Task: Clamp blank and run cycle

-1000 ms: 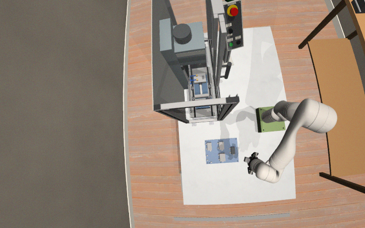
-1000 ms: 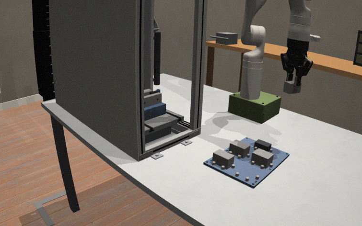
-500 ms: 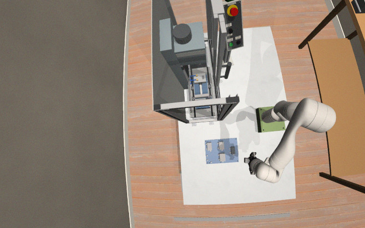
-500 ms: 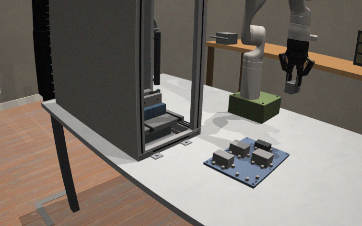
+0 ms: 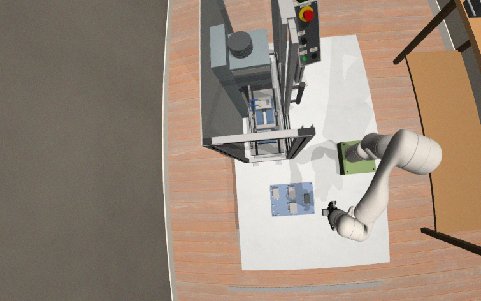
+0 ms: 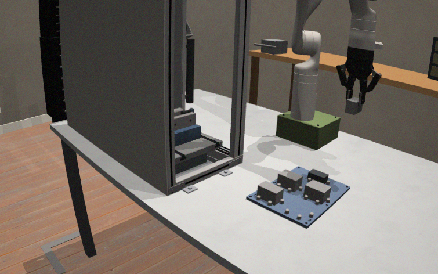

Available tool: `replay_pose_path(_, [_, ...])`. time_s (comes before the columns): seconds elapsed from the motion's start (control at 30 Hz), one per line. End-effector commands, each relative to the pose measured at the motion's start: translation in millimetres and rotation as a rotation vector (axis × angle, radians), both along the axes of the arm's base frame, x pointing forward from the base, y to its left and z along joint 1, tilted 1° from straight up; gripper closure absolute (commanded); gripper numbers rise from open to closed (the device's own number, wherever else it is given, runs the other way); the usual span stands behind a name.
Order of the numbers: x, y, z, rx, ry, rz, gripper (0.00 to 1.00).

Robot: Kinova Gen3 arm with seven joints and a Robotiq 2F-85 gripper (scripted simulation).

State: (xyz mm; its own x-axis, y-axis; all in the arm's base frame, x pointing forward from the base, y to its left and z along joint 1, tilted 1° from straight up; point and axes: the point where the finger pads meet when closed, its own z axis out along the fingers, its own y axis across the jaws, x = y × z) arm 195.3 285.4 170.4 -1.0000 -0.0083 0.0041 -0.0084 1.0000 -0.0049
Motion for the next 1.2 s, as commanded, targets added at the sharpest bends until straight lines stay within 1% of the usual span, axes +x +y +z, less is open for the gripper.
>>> replay_pose_path(0.0, [0.2, -1.9, -0.3, -0.004, 0.001, 0.010, 0.90])
replay_pose_path(0.1, [0.2, -1.9, -0.3, -0.004, 0.001, 0.010, 0.90])
replay_pose_path(0.27, [1.2, -49.7, 0.9, -0.004, 0.001, 0.010, 0.90])
replay_pose_path(0.67, [1.2, -49.7, 0.9, -0.004, 0.001, 0.010, 0.90])
replay_pose_path(0.83, [2.0, -99.4, 1.0, -0.005, 0.001, 0.010, 0.90])
replay_pose_path(1.17, [2.0, -99.4, 1.0, -0.005, 0.001, 0.010, 0.90])
